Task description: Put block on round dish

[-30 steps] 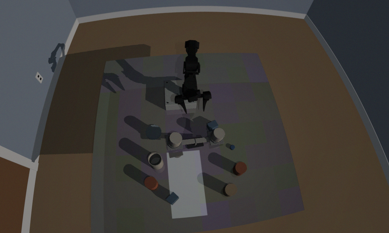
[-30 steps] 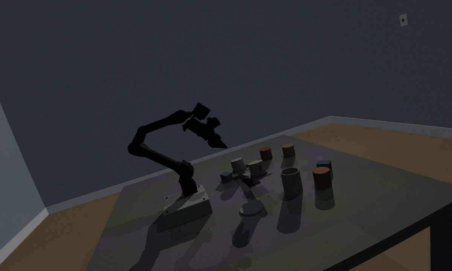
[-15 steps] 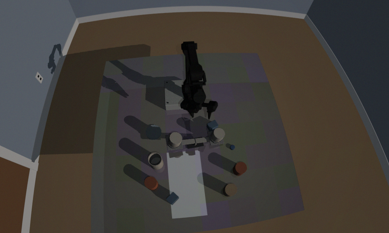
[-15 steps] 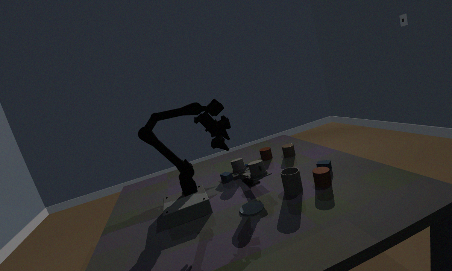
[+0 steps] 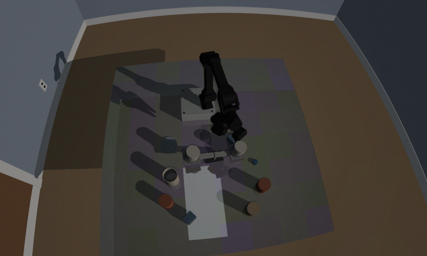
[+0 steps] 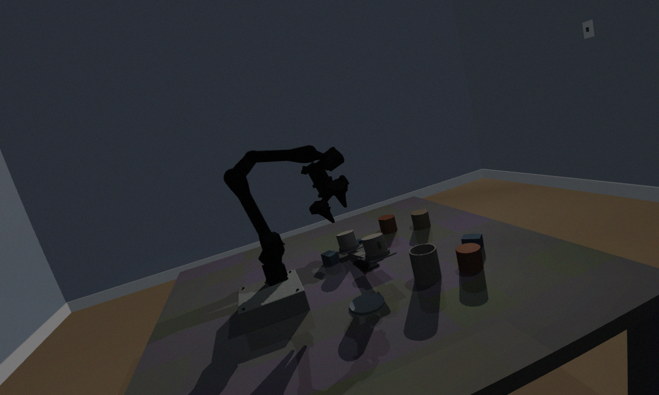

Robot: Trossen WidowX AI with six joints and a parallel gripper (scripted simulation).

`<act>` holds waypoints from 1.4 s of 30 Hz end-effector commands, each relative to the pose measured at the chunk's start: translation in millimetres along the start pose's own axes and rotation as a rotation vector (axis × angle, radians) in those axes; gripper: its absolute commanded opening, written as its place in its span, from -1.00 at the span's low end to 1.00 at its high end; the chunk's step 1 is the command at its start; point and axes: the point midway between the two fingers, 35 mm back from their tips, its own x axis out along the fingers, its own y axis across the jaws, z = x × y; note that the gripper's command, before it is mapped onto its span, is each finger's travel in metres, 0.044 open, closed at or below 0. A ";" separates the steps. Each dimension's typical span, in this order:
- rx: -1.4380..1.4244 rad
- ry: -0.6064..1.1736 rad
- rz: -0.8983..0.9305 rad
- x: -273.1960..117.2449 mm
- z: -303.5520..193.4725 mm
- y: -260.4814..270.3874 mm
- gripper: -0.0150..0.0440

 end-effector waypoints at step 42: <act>0.552 -0.024 -0.282 109.1 -46.3 35.6 1.00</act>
